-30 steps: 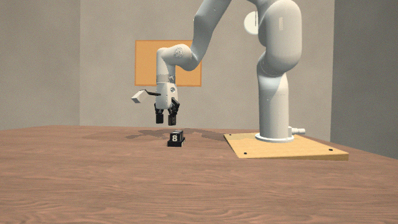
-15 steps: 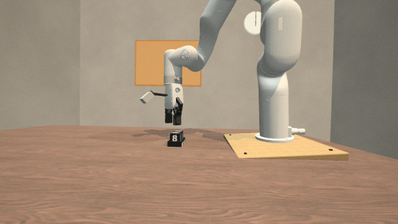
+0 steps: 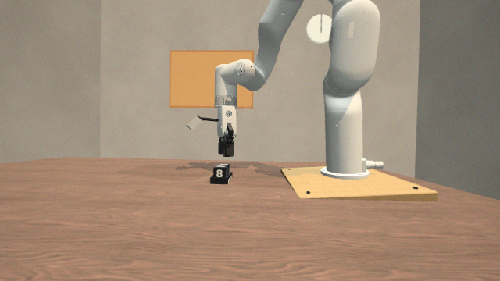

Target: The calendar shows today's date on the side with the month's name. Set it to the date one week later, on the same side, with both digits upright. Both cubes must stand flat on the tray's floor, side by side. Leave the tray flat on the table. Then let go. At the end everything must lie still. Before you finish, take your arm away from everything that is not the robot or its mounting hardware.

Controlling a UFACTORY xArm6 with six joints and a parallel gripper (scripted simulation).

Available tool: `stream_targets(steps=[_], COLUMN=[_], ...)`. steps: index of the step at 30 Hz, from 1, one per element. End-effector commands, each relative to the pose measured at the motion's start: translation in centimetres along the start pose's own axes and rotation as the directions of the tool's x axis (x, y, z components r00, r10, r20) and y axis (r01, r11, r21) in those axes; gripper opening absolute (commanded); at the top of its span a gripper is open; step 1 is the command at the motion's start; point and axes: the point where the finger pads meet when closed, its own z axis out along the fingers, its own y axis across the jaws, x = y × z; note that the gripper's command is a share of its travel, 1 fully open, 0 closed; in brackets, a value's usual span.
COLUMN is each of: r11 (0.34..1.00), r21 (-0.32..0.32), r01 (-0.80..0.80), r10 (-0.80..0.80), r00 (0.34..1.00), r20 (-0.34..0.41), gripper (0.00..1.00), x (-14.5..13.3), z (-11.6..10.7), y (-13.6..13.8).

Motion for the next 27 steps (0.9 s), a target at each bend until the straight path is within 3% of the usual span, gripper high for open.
stream_targets(steps=[1, 4, 7, 13, 19, 22, 27], r11=[0.994, 0.977, 0.977, 0.972, 0.906, 0.906, 0.895], r21=[-0.003, -0.002, -0.002, -0.002, -0.002, -0.002, -0.002], r01=[-0.112, -0.212, -0.212, -0.236, -0.424, -0.424, -0.447], r10=[0.112, 0.212, 0.212, 0.236, 0.424, 0.424, 0.447], r00=[0.994, 0.977, 0.977, 0.972, 0.906, 0.906, 0.895], r20=[-0.003, -0.003, -0.003, -0.003, -0.004, -0.004, -0.004], gripper=[1.0, 1.0, 1.0, 1.0, 1.0, 1.0, 1.0], x=[-0.2, -1.0, -2.8, -2.9, -4.0, -5.8, -5.8], z=[-0.1, -0.1, -0.1, -0.1, -0.1, -0.1, -0.1], y=[0.2, 0.3, 0.7, 0.7, 0.9, 1.3, 1.3])
